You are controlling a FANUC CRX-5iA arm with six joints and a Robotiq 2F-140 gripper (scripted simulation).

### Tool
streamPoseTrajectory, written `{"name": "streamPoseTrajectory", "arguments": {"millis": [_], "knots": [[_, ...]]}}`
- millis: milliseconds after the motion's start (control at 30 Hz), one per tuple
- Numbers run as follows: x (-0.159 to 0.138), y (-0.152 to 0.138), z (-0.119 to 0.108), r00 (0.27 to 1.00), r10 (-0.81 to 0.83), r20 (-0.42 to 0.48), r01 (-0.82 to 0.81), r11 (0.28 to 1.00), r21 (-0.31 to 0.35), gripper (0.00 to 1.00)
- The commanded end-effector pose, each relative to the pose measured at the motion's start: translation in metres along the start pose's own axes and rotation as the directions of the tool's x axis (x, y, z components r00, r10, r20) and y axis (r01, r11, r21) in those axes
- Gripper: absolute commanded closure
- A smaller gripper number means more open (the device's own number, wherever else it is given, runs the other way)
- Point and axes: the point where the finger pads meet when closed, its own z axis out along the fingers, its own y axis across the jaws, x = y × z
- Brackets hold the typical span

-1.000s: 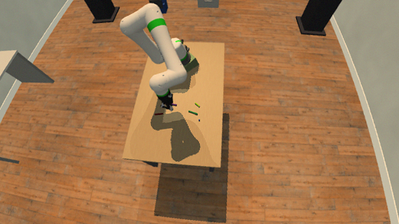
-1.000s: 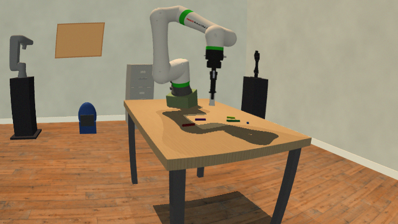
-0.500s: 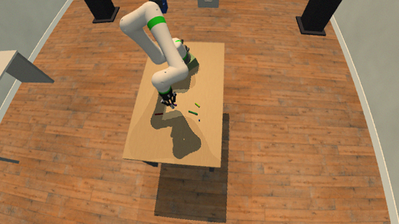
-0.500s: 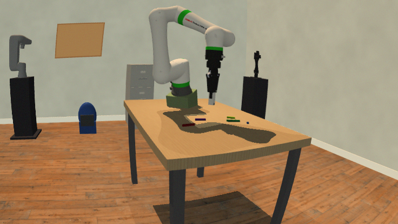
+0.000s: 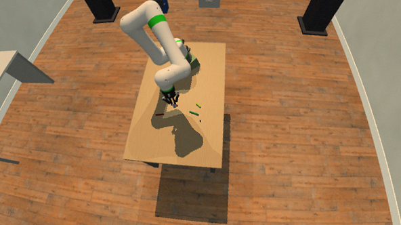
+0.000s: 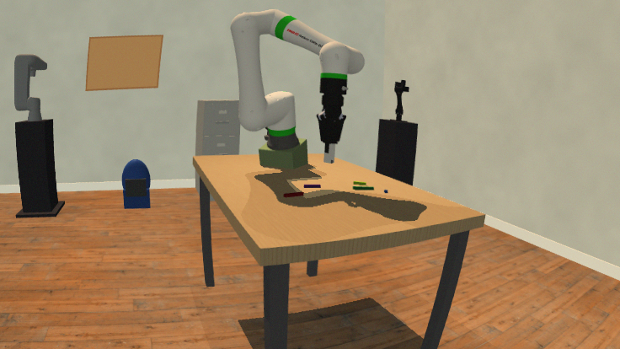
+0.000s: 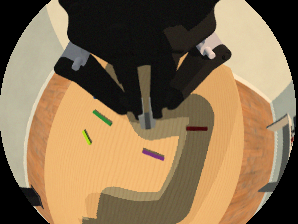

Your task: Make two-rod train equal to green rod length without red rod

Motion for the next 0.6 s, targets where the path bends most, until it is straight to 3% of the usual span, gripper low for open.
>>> {"name": "streamPoseTrajectory", "arguments": {"millis": [0,367,567], "knots": [[0.000,0.000,0.000,1.000,0.001,0.001,-0.001,1.000,0.001,0.97],[0.000,0.000,0.002,1.000,0.001,0.001,-0.001,1.000,0.001,0.97],[0.000,0.000,0.015,1.000,0.001,0.001,-0.001,1.000,0.001,0.97]]}}
